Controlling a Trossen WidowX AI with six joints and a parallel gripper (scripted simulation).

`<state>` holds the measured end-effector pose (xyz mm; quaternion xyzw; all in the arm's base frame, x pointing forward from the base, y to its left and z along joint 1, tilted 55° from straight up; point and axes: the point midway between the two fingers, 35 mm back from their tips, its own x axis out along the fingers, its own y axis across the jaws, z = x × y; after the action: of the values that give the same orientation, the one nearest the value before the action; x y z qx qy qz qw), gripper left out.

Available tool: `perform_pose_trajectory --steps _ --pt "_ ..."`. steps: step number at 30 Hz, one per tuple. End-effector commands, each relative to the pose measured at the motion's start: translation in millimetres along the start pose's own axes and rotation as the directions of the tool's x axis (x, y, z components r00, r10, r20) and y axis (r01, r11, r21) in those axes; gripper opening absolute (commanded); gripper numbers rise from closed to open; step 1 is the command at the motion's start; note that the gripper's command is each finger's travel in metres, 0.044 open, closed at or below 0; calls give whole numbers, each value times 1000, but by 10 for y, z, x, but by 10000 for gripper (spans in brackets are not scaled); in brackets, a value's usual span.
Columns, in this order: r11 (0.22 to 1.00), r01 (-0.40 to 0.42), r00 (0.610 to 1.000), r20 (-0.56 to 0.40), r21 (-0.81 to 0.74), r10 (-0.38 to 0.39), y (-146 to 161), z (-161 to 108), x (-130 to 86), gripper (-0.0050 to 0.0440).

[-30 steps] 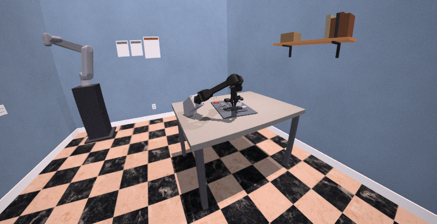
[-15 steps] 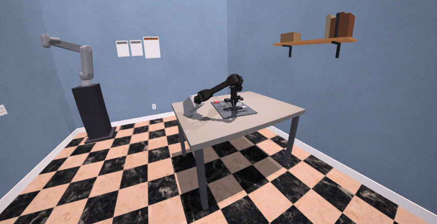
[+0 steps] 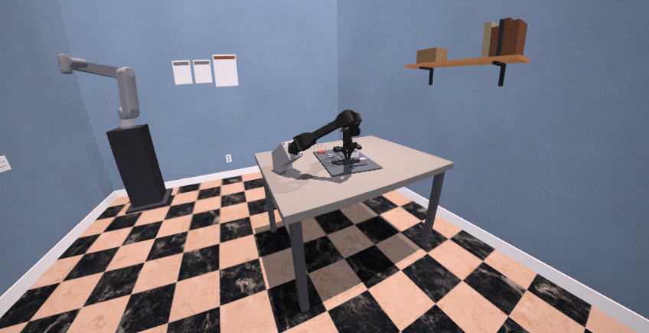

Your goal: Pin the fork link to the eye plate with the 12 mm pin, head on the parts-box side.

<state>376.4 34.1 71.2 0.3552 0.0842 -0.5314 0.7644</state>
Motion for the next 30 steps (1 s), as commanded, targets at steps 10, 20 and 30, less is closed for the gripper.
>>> perform_pose_trajectory --steps 10,20,30 --pt "1000 -13 1000 -2 13 13 34 119 -29 -50" --pt "1000 -13 1000 -4 9 13 37 113 -32 -50" --pt "1000 -13 1000 -4 10 13 37 113 -32 -50"
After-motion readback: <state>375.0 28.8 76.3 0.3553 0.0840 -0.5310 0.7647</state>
